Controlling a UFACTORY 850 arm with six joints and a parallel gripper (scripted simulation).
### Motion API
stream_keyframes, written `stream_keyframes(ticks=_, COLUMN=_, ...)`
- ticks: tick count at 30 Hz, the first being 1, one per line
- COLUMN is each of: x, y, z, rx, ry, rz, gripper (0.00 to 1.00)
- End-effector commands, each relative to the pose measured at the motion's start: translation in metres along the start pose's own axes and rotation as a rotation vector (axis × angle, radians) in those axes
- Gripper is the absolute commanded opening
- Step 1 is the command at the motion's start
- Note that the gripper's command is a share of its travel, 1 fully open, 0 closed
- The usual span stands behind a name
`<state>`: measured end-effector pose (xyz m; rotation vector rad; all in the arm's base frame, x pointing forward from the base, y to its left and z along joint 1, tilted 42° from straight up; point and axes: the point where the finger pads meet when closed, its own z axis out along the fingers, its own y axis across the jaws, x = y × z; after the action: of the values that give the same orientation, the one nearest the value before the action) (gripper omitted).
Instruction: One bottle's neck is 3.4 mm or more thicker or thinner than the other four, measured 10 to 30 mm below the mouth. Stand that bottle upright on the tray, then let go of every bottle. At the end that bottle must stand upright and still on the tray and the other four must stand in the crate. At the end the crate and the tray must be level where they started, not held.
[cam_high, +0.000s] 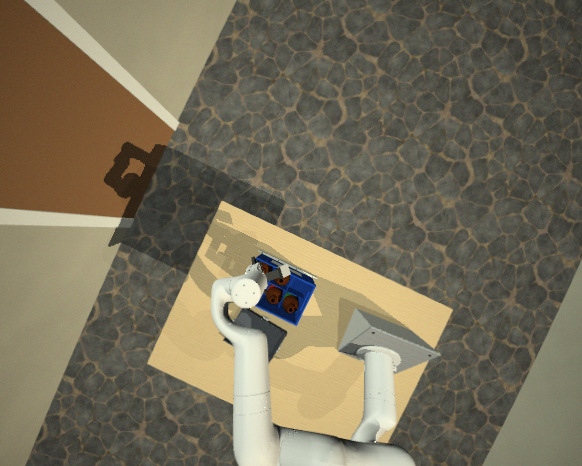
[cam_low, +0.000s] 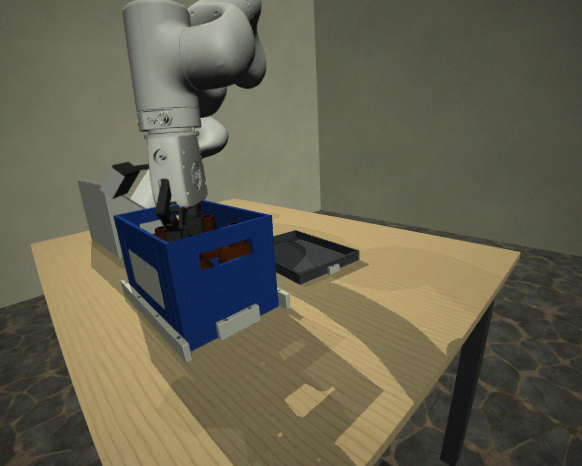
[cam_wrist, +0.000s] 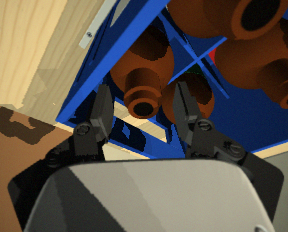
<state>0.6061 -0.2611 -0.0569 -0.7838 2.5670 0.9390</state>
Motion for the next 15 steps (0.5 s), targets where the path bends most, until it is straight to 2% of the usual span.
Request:
stream_keyframes(ticks=1, x=-0.0005, y=-0.0006, z=0.0010, rx=0.002, ry=-0.001, rz=-0.001, gripper=0.65)
stream_keyframes(ticks=15, x=-0.0005, y=-0.0006, z=0.0030, rx=0.002, ry=-0.001, rz=-0.001, gripper=0.65)
